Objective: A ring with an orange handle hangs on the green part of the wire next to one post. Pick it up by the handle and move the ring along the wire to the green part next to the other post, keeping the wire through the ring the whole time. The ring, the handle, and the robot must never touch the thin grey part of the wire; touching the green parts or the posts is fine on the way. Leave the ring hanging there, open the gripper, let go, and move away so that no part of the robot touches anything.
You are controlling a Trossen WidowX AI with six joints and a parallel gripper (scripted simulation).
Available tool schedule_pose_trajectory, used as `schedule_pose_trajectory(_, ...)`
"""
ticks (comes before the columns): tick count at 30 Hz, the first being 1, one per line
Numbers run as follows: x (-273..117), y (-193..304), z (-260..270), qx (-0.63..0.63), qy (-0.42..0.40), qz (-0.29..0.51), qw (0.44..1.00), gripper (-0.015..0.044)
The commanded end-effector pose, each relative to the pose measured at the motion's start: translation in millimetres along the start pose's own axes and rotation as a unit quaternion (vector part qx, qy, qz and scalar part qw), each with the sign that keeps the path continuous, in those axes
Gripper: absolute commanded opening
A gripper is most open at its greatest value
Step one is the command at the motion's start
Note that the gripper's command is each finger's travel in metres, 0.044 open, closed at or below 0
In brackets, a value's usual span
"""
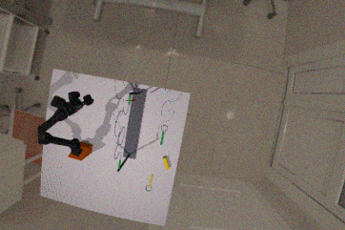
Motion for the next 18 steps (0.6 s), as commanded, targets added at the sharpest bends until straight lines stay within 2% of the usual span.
schedule_pose_trajectory(1,0,0,1,0.002,-0.001,0.001,1.0,0.0374)
schedule_pose_trajectory(5,11,5,22,0.051,-0.013,0.019,0.998,0.0269)
schedule_pose_trajectory(9,25,14,66,0.142,-0.032,0.056,0.988,0.0164)
schedule_pose_trajectory(18,31,36,173,0.326,-0.041,0.144,0.933,0.016)
Point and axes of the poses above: the point midway between the two fingers, 35 mm back from their tips, its own x axis out along the fingers, its own z axis across the jaws, y = z × x, the point moved 9 cm from there along -x, back along the fingers, and after that the axes turned 5 degrees about x, right-handed, at the moved point
